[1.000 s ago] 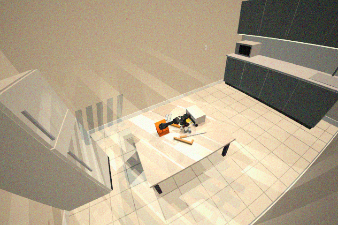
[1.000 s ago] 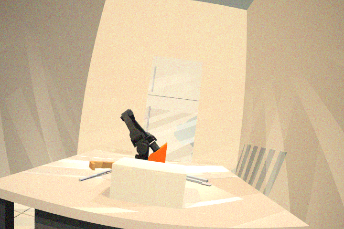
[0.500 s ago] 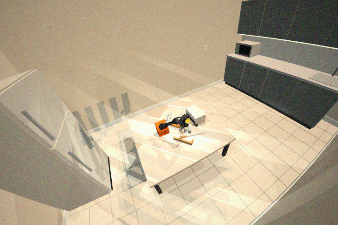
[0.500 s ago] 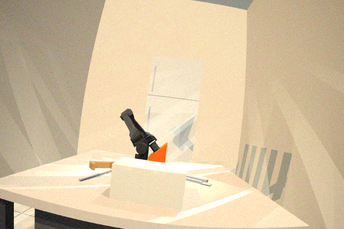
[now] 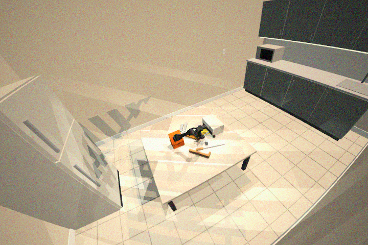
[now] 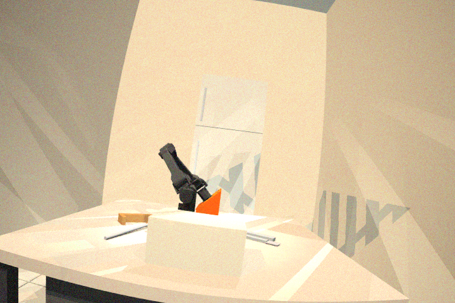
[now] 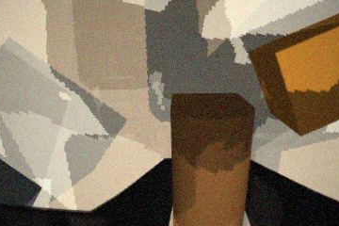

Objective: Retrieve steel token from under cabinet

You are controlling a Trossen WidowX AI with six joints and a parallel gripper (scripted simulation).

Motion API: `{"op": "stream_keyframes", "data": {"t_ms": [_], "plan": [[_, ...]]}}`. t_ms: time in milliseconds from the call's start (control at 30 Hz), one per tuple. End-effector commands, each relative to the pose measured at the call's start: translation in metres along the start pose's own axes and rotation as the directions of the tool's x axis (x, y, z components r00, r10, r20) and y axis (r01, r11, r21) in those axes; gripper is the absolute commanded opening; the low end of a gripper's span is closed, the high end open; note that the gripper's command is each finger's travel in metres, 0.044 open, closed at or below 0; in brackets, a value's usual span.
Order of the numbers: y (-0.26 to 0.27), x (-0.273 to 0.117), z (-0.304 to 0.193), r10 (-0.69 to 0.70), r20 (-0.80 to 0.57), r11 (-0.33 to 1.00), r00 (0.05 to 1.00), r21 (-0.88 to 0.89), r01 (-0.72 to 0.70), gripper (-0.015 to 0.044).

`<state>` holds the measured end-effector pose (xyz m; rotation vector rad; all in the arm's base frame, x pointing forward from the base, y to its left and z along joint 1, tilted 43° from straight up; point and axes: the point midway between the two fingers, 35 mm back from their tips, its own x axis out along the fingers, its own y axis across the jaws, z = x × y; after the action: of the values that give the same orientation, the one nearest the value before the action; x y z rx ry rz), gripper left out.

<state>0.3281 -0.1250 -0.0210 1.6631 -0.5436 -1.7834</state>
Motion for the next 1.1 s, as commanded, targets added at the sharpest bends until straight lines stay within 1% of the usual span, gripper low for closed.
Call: {"op": "stream_keyframes", "data": {"t_ms": [0,1067], "plan": [[0.0,0.001,0.006,-0.001,0.003,1.0,1.0,-0.006,0.001,0.0],[0.001,0.001,0.041,-0.001,0.005,1.0,1.0,-0.007,0.001,0.0]]}}
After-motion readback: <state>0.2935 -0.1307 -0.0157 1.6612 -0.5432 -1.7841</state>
